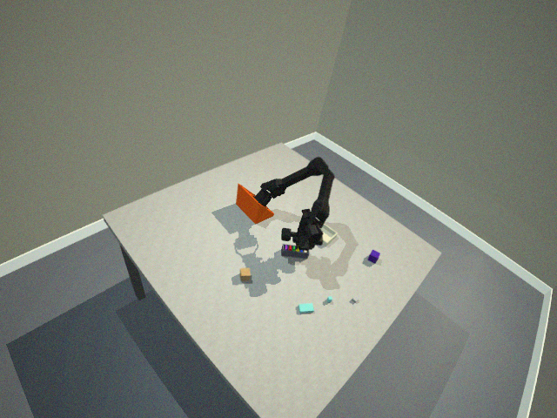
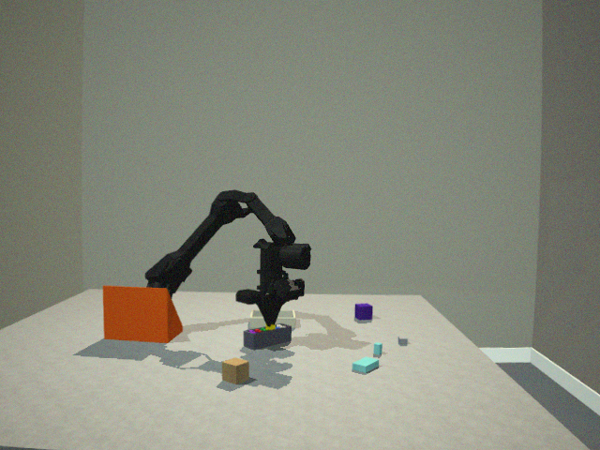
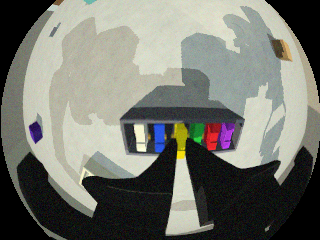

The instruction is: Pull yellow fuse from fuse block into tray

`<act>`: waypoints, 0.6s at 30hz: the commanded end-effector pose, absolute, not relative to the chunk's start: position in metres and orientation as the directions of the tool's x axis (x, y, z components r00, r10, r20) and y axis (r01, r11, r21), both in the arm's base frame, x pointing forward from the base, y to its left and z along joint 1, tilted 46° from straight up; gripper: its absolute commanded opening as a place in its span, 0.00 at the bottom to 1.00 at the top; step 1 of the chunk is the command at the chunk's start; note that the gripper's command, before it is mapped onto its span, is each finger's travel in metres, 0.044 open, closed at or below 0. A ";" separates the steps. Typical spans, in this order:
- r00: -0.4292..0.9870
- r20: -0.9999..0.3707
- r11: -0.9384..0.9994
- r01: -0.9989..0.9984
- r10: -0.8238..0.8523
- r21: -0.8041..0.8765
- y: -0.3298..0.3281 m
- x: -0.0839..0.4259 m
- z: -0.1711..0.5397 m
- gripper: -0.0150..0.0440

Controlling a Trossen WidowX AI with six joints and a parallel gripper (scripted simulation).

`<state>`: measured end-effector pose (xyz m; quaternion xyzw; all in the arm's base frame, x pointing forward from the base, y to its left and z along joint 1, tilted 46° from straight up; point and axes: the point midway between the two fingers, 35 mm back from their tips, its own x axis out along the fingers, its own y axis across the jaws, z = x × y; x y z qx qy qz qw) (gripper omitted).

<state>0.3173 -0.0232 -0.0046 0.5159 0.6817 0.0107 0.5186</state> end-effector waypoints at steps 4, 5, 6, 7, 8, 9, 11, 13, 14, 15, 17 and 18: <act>0.072 -0.698 0.472 0.687 0.712 0.552 -0.027 0.318 -0.002 0.25; 0.072 -0.698 0.472 0.688 0.712 0.552 -0.027 0.318 -0.001 0.25; 0.072 -0.698 0.472 0.688 0.712 0.552 -0.027 0.318 -0.001 0.25; 0.072 -0.698 0.472 0.688 0.712 0.552 -0.028 0.318 -0.001 0.25; 0.072 -0.698 0.472 0.688 0.712 0.552 -0.028 0.318 0.000 0.25; 0.072 -0.698 0.472 0.688 0.712 0.552 -0.028 0.318 0.000 0.25; 0.071 -0.698 0.472 0.688 0.712 0.552 -0.029 0.318 0.001 0.25; 0.071 -0.698 0.472 0.688 0.712 0.551 -0.030 0.318 0.001 0.25; 0.071 -0.698 0.472 0.688 0.712 0.551 -0.030 0.318 0.002 0.25; 0.071 -0.698 0.472 0.688 0.712 0.551 -0.030 0.318 0.002 0.25; 0.071 -0.698 0.471 0.688 0.712 0.551 -0.031 0.318 0.003 0.25; 0.071 -0.698 0.471 0.688 0.712 0.551 -0.031 0.317 0.003 0.25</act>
